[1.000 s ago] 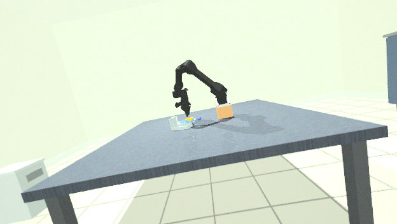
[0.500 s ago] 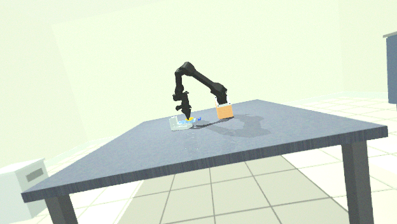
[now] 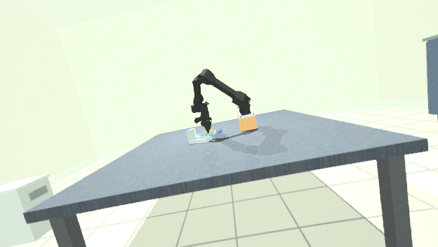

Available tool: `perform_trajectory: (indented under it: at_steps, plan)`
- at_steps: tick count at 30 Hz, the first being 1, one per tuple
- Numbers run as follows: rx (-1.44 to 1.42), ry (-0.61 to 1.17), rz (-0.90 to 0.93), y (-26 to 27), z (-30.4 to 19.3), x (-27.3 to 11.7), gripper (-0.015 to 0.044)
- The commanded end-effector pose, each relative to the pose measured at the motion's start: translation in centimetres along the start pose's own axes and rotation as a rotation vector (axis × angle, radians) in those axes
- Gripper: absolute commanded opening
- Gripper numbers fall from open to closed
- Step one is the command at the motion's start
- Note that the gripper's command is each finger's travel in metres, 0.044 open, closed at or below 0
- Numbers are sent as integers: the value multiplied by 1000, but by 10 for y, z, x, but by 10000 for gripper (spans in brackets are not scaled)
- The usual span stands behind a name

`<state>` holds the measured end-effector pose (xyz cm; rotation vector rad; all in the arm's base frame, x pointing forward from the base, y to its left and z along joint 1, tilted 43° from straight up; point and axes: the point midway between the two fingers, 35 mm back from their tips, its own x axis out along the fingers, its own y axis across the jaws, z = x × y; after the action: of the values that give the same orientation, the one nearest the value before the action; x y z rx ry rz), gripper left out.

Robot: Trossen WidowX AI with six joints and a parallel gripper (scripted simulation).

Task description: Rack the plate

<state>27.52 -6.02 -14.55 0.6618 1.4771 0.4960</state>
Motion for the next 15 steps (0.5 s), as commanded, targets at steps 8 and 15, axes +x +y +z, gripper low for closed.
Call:
perform_trajectory:
  at_steps: [8, 15]
  plan:
    - [9, 1, 7, 0, -1, 2, 318]
    - [10, 0, 1, -4, 6, -24, 134]
